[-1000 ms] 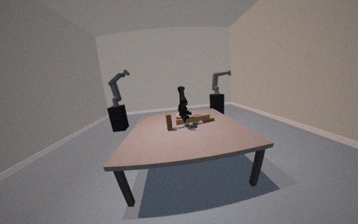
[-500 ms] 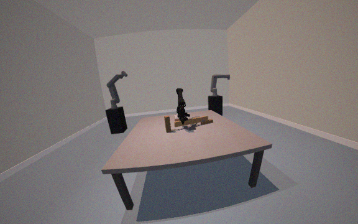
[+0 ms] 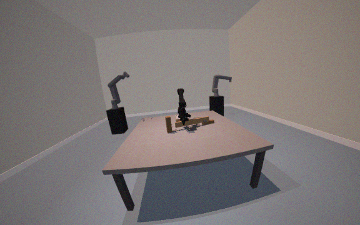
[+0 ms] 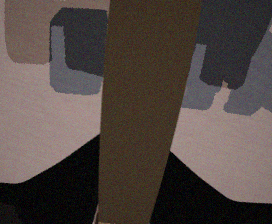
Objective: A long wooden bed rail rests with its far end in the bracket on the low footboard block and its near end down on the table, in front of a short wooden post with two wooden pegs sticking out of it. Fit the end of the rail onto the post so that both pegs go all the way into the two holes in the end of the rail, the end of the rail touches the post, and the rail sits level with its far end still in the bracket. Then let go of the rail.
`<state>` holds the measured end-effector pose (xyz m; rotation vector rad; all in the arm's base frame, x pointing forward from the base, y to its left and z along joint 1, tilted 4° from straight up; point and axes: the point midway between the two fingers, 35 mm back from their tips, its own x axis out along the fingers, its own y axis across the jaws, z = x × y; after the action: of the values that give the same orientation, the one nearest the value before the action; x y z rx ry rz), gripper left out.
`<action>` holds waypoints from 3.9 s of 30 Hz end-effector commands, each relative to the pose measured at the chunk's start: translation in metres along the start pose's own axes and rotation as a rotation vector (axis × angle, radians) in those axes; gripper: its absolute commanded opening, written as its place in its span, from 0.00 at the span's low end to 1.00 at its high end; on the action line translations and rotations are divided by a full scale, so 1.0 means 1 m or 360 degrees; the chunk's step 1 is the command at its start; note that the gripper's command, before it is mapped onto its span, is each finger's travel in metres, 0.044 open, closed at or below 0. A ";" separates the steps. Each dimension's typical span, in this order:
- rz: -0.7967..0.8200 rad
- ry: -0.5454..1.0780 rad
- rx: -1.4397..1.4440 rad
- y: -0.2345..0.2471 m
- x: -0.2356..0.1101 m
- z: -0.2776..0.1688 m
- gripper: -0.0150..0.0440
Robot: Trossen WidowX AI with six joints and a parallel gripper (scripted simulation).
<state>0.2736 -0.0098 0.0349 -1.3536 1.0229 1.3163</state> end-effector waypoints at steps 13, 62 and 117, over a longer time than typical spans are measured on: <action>-0.0007 0.0002 -0.0004 -0.002 -0.001 -0.006 0.25; -0.0007 0.0004 -0.0004 -0.002 -0.002 -0.021 0.25; -0.0007 0.0006 -0.0004 -0.002 -0.002 -0.038 0.25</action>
<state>0.2805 -0.0453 0.0339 -1.3552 1.0252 1.3155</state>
